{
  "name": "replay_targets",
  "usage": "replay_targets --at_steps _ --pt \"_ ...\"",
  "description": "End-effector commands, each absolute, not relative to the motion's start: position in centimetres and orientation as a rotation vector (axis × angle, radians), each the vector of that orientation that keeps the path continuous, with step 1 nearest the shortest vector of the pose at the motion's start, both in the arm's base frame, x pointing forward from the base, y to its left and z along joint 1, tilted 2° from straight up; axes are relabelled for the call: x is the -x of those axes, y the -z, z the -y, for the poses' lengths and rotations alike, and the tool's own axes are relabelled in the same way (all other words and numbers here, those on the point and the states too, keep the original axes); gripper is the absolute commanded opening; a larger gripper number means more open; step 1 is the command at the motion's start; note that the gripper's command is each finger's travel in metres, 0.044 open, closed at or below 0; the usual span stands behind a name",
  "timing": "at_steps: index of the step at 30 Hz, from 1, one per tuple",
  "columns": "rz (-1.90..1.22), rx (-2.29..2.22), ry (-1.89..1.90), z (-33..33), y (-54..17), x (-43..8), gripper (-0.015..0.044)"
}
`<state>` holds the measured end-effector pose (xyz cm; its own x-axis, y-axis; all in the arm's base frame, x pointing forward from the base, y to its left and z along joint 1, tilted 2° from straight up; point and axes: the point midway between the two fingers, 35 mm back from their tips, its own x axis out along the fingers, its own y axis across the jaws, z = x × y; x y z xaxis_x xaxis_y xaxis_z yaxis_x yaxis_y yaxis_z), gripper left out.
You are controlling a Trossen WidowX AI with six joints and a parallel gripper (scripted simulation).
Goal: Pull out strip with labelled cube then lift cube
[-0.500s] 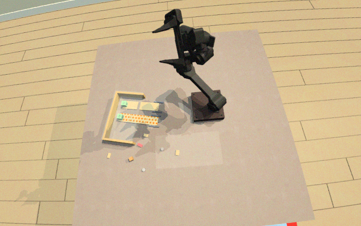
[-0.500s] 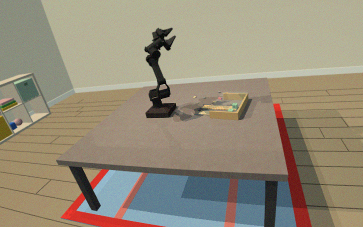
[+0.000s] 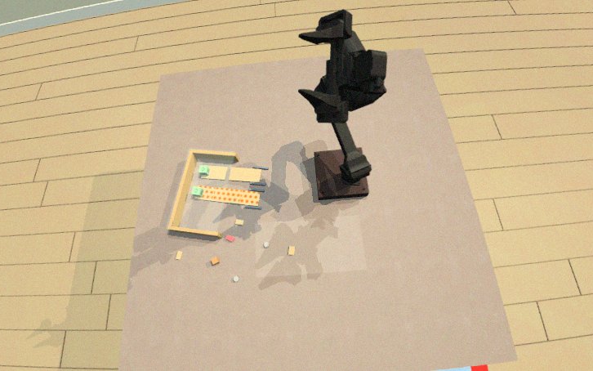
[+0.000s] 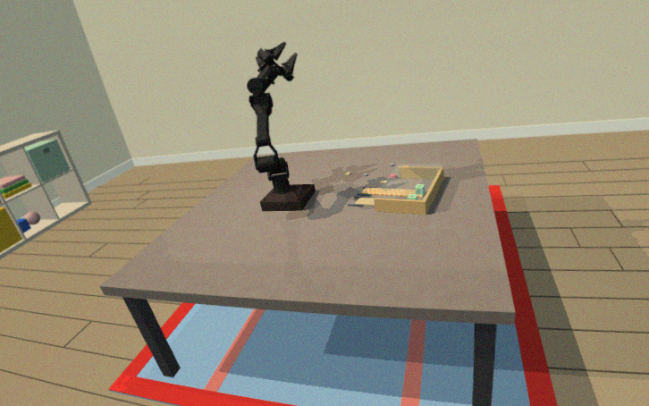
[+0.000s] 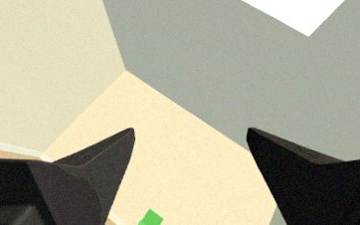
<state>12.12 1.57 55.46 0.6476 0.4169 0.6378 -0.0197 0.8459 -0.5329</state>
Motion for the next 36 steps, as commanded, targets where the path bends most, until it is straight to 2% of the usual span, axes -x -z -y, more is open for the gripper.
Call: replay_targets --at_steps 1,5,10,20,29,36 --pt "0.895 0.549 -0.248 -5.2 -55.5 -9.5 0.0400" --pt "0.916 0.595 -0.261 -9.0 -54.5 -8.7 0.0400" --pt "0.872 0.664 -0.319 -13.8 -51.9 -10.0 0.0400" --pt "0.510 0.706 -0.462 -18.8 -42.4 -18.7 0.0400" --pt "-0.040 0.493 -0.445 -14.8 -30.6 -27.5 0.0400" --pt "-0.484 0.126 -0.268 -7.6 -21.1 -30.4 0.0400"
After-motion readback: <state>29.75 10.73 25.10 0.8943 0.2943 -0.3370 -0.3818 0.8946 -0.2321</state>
